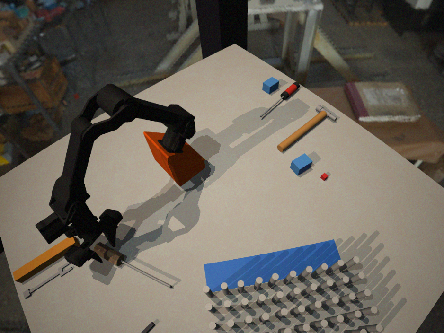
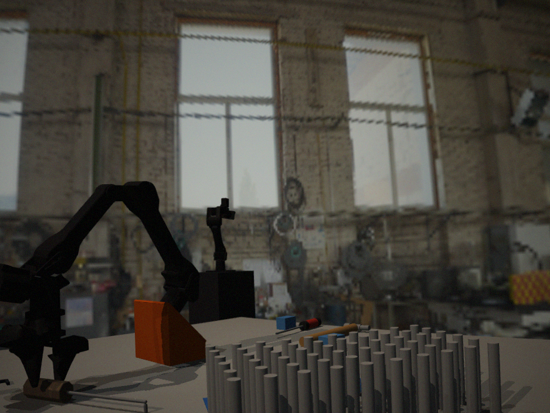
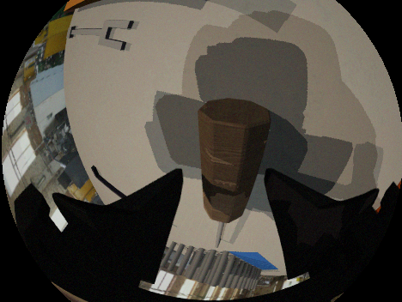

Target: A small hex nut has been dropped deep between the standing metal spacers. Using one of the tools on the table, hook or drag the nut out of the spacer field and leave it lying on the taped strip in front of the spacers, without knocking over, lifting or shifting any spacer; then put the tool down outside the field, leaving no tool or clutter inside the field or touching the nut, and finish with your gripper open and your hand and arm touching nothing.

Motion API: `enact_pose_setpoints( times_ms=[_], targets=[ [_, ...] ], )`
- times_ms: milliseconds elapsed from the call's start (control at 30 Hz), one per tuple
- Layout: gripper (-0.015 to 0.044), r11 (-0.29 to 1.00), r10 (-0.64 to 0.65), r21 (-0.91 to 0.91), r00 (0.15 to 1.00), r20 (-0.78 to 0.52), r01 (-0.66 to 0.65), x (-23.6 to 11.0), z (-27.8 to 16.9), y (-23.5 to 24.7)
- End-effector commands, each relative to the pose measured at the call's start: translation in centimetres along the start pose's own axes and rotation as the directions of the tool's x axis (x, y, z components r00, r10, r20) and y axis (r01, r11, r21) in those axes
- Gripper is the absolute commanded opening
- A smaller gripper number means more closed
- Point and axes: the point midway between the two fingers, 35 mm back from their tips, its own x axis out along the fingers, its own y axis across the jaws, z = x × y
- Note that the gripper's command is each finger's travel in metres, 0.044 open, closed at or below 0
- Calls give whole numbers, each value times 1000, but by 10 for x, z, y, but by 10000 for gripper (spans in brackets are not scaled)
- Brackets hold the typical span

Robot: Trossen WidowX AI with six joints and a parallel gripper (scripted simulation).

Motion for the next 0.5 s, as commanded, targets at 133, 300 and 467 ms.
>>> enact_pose_setpoints(
  times_ms=[133, 300, 467],
  targets=[
    [228, 1000, -2, 6, 1000, -6, 2, 7, 1, -3],
    [175, 1000, -2, 6, 1000, -6, 2, 7, 1, -3],
    [122, 1000, 2, 6, 1000, -5, -2, 6, 1, -2]
  ],
)
